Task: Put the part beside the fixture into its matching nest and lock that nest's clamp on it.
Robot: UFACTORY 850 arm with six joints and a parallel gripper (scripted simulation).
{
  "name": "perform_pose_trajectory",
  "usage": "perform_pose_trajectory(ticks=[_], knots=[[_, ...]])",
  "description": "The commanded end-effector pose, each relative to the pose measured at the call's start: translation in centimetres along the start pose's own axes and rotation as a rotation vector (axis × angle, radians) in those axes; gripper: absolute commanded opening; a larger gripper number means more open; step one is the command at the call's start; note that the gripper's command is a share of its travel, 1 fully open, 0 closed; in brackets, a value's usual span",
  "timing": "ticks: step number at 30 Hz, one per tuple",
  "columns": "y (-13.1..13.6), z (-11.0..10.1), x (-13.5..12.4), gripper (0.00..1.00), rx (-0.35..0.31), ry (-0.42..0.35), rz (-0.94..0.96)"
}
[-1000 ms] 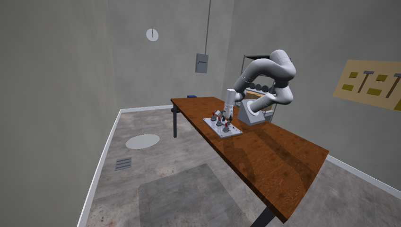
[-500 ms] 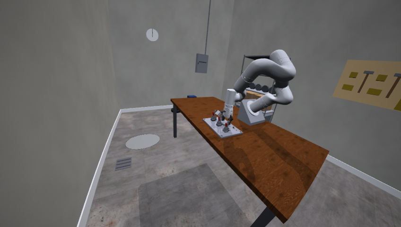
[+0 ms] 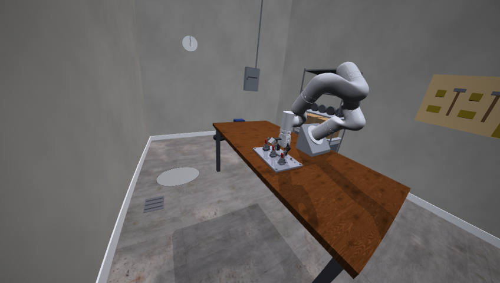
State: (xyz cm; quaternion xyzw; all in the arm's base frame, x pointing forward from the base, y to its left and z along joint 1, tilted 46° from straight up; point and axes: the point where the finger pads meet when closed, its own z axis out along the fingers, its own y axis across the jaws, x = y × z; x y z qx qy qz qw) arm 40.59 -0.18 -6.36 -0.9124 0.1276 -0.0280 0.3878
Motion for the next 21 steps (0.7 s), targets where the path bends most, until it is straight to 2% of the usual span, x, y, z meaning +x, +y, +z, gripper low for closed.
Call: perform_pose_trajectory(ticks=[1,9,21], knots=[[0.0,0.0,0.1,1.00,0.000,0.001,0.000],[0.0,-0.6,0.1,1.00,0.000,0.001,0.000],[0.0,-3.8,0.1,1.00,0.000,0.001,0.000]])
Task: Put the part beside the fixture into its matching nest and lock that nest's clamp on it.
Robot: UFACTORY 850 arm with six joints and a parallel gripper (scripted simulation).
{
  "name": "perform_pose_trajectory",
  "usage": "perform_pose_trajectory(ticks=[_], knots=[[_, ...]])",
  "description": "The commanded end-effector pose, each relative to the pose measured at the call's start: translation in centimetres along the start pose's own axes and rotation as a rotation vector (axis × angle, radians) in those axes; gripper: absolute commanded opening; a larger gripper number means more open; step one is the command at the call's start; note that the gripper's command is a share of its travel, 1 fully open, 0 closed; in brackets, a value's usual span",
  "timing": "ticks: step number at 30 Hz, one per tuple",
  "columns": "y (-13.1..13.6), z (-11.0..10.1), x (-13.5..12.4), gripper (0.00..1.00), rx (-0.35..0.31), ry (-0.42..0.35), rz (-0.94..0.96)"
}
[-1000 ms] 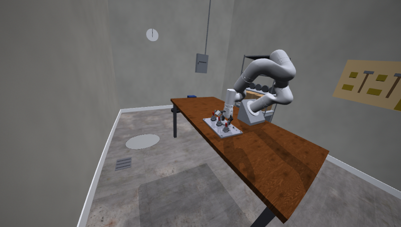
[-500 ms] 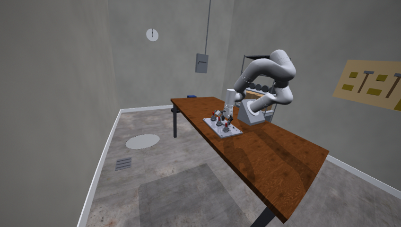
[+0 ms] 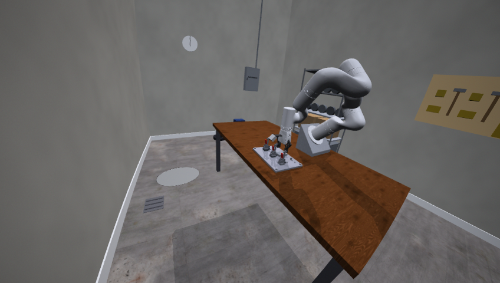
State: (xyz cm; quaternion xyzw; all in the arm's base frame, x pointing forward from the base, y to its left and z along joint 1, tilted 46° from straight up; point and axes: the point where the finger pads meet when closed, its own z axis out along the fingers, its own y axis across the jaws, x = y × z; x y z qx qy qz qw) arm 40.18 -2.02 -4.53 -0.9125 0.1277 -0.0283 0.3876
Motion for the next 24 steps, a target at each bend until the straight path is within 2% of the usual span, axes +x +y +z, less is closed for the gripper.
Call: perform_pose_trajectory(ticks=[1,9,24], knots=[[0.0,-1.6,0.1,1.00,0.000,0.001,0.000],[0.0,-3.3,0.1,1.00,0.000,0.001,0.000],[0.0,-3.4,0.1,1.00,0.000,0.001,0.000]])
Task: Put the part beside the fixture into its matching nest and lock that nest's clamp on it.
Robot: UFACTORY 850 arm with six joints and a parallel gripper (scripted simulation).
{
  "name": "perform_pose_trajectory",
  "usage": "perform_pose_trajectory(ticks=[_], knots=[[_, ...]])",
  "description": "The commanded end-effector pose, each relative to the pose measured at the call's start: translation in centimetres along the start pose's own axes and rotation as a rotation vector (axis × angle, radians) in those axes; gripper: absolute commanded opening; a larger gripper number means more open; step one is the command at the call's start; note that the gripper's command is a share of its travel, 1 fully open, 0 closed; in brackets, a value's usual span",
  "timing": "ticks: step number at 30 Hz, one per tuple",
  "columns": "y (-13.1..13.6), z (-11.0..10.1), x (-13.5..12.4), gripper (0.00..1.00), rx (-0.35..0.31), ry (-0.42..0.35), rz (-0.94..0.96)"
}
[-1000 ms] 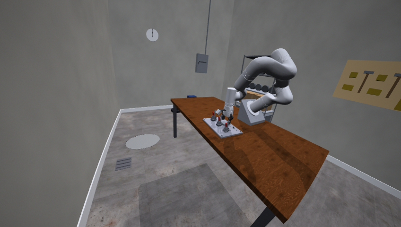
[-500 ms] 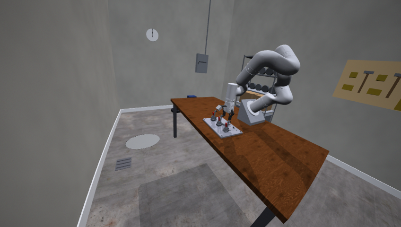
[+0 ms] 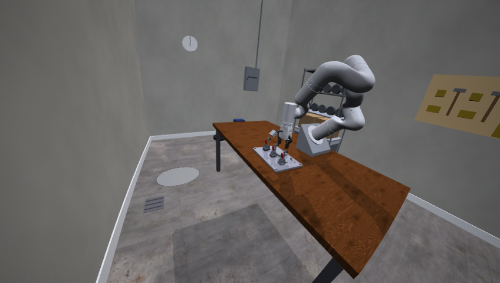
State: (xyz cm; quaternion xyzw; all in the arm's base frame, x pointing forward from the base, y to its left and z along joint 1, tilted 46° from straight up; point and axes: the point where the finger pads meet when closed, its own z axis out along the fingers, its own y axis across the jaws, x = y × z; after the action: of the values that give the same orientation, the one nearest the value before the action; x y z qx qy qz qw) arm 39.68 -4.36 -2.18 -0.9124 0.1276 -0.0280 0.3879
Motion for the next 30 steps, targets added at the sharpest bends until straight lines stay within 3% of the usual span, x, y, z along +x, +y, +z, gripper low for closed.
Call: perform_pose_trajectory(ticks=[1,3,4,11,22,30], knots=[[0.0,-0.1,0.1,1.00,0.000,0.001,0.000],[0.0,-0.1,0.1,1.00,0.000,0.001,0.000],[0.0,-0.1,0.1,0.47,0.000,0.001,0.000],[0.0,-1.2,0.1,0.47,0.000,0.001,0.000],[0.0,-9.4,0.1,0.47,0.000,0.001,0.000],[0.0,-11.2,0.0,0.47,0.000,0.001,0.000]])
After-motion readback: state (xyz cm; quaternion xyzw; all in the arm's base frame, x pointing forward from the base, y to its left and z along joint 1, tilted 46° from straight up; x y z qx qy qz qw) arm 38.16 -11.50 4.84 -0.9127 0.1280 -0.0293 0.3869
